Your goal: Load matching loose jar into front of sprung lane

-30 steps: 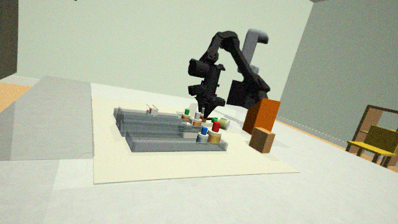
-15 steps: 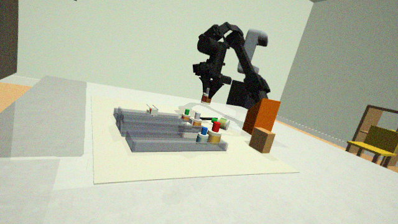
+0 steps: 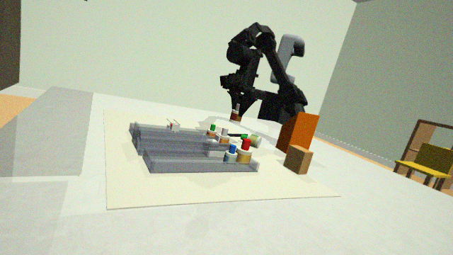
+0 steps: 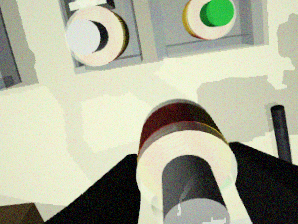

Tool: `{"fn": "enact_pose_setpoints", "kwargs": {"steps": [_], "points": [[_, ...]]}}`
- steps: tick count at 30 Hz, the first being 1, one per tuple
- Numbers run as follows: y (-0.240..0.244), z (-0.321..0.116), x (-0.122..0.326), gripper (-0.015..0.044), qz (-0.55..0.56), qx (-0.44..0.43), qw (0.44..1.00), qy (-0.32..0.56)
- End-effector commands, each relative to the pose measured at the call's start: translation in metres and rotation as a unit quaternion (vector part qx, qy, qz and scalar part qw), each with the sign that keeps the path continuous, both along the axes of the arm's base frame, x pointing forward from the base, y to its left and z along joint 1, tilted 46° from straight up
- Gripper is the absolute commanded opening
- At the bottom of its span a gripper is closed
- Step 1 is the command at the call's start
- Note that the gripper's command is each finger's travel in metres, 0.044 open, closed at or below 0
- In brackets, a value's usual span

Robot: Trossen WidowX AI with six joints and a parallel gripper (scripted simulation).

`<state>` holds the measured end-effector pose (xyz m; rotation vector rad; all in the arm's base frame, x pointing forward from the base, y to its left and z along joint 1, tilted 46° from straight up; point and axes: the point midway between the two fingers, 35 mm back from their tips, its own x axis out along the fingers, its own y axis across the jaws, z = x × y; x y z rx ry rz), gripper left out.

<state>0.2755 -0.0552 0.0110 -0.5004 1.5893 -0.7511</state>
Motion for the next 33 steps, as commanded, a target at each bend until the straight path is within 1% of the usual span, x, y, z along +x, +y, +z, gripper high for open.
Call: {"fn": "enact_pose_setpoints", "kwargs": {"steps": [1,8,13,20,33], "points": [[0.004,-0.02,0.006,0.0,0.002,0.003,1.0,0.002],[0.007,-0.05,0.011,0.0,0.01,0.004,1.0,0.01],[0.005,-0.053,0.011,0.0,0.01,0.004,1.0,0.01],[-0.01,-0.067,0.008,0.0,0.01,0.004,1.0,0.01],[-0.011,-0.068,0.011,0.0,0.01,0.004,1.0,0.01]]}}
